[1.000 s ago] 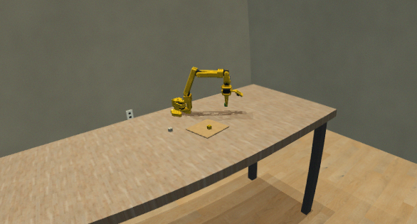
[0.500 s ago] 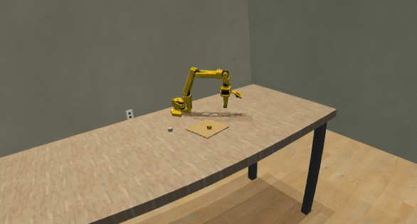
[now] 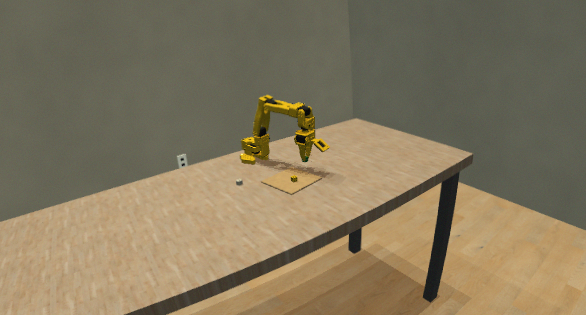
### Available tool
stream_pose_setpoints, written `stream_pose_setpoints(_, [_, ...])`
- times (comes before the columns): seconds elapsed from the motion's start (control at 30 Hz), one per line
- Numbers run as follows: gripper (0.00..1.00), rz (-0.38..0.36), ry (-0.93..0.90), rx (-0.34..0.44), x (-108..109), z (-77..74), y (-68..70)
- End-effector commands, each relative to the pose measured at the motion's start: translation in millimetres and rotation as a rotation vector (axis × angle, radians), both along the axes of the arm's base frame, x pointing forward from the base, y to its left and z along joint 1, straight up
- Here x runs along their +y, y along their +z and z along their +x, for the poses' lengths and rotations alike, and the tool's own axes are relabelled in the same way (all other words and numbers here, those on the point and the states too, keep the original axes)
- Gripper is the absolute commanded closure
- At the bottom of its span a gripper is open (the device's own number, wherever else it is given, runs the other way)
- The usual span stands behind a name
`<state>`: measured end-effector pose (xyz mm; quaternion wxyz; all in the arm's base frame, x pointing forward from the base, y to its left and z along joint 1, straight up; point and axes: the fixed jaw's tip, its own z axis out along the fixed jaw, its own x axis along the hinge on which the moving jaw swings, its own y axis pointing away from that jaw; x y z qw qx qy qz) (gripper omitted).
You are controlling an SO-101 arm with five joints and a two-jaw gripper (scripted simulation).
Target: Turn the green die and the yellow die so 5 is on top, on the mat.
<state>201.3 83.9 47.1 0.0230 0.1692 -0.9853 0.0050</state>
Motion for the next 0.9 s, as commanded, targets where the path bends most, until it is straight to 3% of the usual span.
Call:
stream_pose_setpoints(0.0, [1.00,0.025,-0.139,-0.079,-27,17.0,12.9])
stream_pose_setpoints(0.37, [1.00,0.017,-0.328,-0.081,-69,20.6,11.4])
stream_pose_setpoints(0.87, [1.00,0.020,-0.370,-0.112,-80,20.6,15.5])
